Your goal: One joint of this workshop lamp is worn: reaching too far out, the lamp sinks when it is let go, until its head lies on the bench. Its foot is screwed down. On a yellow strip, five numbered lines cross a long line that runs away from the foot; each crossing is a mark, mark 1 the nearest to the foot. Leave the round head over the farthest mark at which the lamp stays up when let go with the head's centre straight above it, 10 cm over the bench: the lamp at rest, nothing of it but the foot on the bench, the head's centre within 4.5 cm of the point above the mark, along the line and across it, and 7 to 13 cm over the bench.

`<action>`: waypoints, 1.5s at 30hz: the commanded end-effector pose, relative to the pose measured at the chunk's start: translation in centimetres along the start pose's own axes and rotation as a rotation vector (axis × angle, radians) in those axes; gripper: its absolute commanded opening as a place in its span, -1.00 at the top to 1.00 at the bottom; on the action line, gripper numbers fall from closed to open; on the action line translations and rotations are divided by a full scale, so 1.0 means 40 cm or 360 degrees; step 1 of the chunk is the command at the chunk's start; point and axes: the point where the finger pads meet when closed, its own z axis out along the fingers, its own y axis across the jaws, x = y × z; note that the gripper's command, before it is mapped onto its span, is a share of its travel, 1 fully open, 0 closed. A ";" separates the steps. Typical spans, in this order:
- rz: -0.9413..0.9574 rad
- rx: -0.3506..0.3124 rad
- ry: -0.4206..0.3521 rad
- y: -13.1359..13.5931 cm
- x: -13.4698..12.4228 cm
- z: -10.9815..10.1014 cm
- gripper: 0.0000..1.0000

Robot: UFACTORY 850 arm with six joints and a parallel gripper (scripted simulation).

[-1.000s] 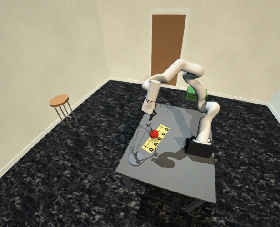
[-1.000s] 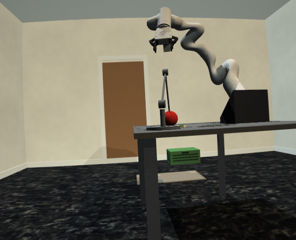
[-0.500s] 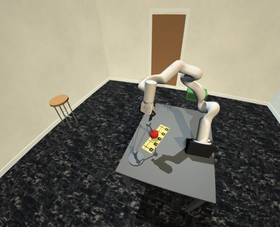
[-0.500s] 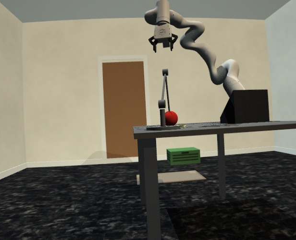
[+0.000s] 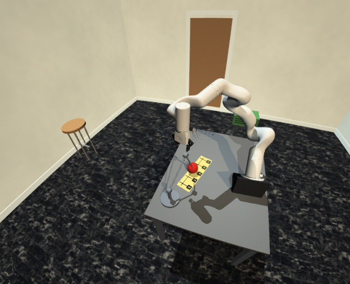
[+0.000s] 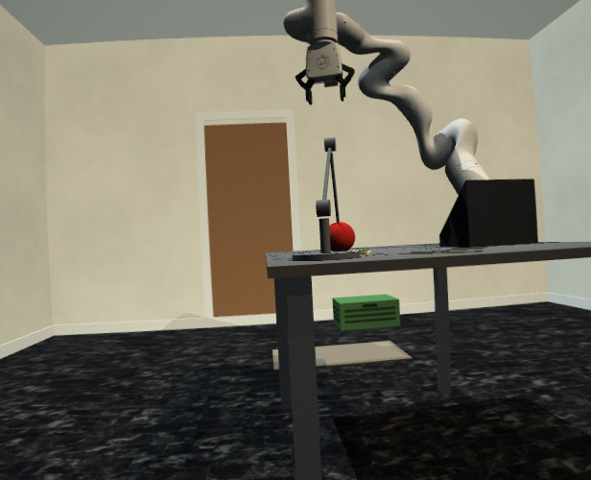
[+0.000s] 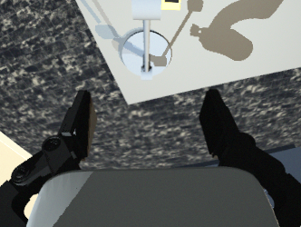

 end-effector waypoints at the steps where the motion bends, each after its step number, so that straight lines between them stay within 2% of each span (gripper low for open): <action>1: -0.0002 -0.0006 0.0096 -0.001 -0.001 -0.003 -1.00; 19: -0.0006 -0.0017 0.0209 -0.002 -0.001 -0.001 -1.00; 34: -0.0006 -0.0017 0.0209 -0.002 -0.005 0.124 -1.00; 45: -0.0006 -0.0018 0.0209 -0.001 -0.005 0.178 -1.00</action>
